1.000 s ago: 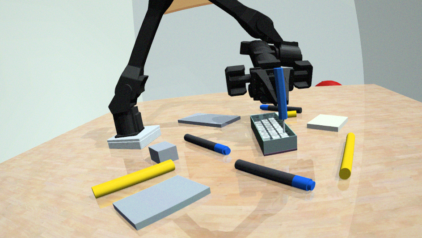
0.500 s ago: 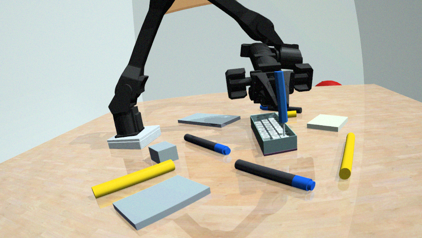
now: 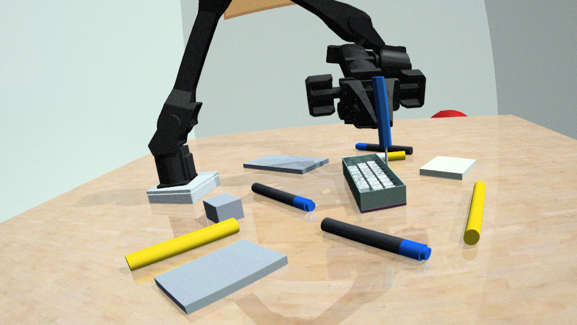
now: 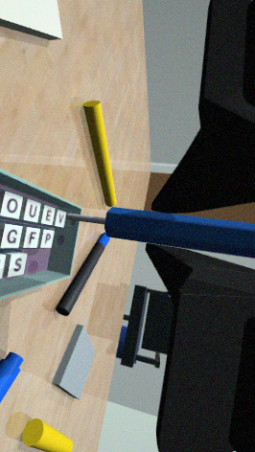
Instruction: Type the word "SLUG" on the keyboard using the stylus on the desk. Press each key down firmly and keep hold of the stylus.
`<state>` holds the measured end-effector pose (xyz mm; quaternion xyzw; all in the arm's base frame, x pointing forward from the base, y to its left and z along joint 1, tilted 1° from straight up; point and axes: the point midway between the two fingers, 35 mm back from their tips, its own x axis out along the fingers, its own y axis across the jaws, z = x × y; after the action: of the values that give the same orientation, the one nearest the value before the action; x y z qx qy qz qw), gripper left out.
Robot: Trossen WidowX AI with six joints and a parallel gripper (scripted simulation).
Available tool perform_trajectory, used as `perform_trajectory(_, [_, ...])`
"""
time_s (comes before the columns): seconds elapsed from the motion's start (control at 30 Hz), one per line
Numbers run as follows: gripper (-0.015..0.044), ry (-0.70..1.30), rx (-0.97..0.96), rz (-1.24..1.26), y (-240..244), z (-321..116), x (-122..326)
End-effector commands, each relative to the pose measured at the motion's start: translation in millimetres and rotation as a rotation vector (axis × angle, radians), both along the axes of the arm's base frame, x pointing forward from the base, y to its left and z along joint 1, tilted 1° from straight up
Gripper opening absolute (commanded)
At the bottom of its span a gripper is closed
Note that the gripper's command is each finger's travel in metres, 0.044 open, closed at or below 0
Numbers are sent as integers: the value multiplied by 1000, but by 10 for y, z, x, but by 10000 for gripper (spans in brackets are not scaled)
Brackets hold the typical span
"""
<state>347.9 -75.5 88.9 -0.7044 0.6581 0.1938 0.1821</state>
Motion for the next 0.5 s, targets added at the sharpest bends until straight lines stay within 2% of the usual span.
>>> perform_trajectory(0.0, [81,-5,-3,2,-5,120,5])
perform_trajectory(0.07, [84,-11,2,0,1,76,11])
perform_trajectory(0.33, [31,-11,2,0,1,76,11])
perform_trajectory(0.37, [5,-11,2,0,7,78,1])
perform_trajectory(0.47, [0,-7,0,1,48,93,-71])
